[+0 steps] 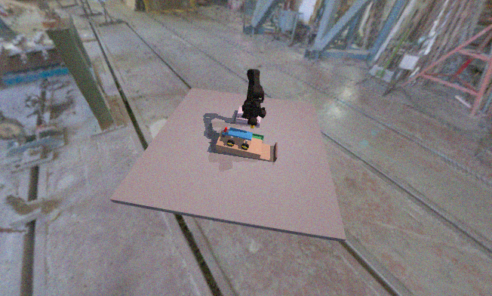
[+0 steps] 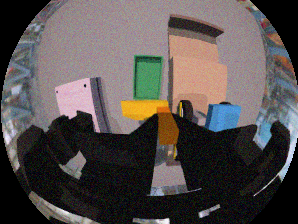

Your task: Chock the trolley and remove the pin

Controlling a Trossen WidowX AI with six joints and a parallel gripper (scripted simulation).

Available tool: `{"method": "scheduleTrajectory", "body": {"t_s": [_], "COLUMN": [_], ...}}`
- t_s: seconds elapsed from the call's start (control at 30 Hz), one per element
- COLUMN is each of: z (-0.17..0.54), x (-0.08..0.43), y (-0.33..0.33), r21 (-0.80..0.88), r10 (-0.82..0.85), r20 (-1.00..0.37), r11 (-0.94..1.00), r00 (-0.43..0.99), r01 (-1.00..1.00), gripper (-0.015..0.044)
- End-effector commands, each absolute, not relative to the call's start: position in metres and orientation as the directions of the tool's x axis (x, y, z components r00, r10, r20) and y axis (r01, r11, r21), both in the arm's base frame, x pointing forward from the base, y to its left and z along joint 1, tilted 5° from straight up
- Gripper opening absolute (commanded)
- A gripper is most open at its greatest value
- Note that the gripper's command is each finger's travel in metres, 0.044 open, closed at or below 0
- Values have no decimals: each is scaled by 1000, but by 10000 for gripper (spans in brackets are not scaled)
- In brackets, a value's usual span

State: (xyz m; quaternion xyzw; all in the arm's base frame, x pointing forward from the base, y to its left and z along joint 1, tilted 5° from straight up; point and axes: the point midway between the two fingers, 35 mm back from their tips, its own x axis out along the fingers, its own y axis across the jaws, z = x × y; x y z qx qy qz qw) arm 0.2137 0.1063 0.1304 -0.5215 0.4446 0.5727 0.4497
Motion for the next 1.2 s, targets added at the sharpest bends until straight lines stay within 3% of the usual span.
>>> {"method": "scheduleTrajectory", "body": {"t_s": [0.0,0.63,1.17], "z": [131,133,134], "x": [215,218,218], "y": [124,190,191], "r21": [38,37,24], "r10": [58,62,22], "r20": [-997,-997,-998], "r11": [-198,-204,-671], "r00": [-50,-50,-53], "r01": [-979,-978,-741], "gripper": [0,0,0]}}
